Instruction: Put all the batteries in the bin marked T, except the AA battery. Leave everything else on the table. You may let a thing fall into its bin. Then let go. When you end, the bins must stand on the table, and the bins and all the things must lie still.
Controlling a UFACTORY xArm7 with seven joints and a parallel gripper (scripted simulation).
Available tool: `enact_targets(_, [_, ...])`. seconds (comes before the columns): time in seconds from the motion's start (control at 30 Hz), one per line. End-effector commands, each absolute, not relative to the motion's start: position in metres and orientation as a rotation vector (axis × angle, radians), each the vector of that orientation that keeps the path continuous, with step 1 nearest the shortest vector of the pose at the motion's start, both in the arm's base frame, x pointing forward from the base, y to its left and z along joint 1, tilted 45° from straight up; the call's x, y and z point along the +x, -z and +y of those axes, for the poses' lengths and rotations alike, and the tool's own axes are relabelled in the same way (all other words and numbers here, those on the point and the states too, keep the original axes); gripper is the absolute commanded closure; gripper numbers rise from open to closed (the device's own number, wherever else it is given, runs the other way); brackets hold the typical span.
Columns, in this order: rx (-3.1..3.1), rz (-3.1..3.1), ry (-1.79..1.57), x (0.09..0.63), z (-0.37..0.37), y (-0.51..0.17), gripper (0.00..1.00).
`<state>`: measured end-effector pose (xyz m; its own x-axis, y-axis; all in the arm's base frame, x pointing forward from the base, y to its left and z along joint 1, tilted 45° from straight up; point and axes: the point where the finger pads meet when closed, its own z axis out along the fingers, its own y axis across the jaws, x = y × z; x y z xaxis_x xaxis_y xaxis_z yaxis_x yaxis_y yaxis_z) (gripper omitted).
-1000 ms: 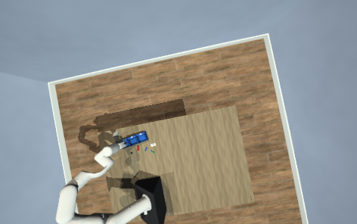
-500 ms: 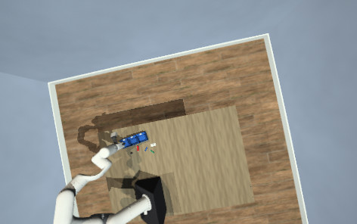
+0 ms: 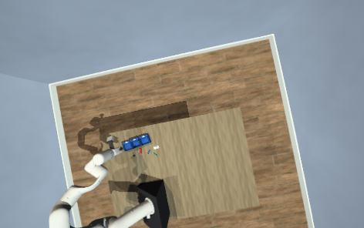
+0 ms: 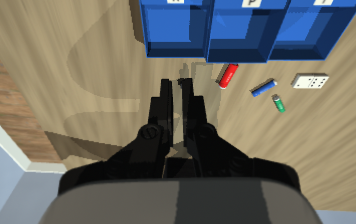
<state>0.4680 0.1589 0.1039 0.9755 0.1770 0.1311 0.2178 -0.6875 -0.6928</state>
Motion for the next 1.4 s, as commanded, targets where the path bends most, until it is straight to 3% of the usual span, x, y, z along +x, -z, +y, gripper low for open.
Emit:
enact_targets(0.0, [-2.344, -0.274, 0.071, 0.470, 0.133, -0.131, 0.93])
enact_targets(0.33, [-2.344, -0.274, 0.071, 0.470, 0.133, -0.131, 0.93])
enact_targets(0.37, [-2.338, -0.333, 0.096, 0.466, 0.131, -0.124, 0.77])
enact_targets(1.0, [-2.189, -0.961, 0.352, 0.405, 0.092, -0.001, 0.77])
enact_targets(1.37, [-2.182, -0.976, 0.362, 0.373, 0.072, 0.064, 0.77])
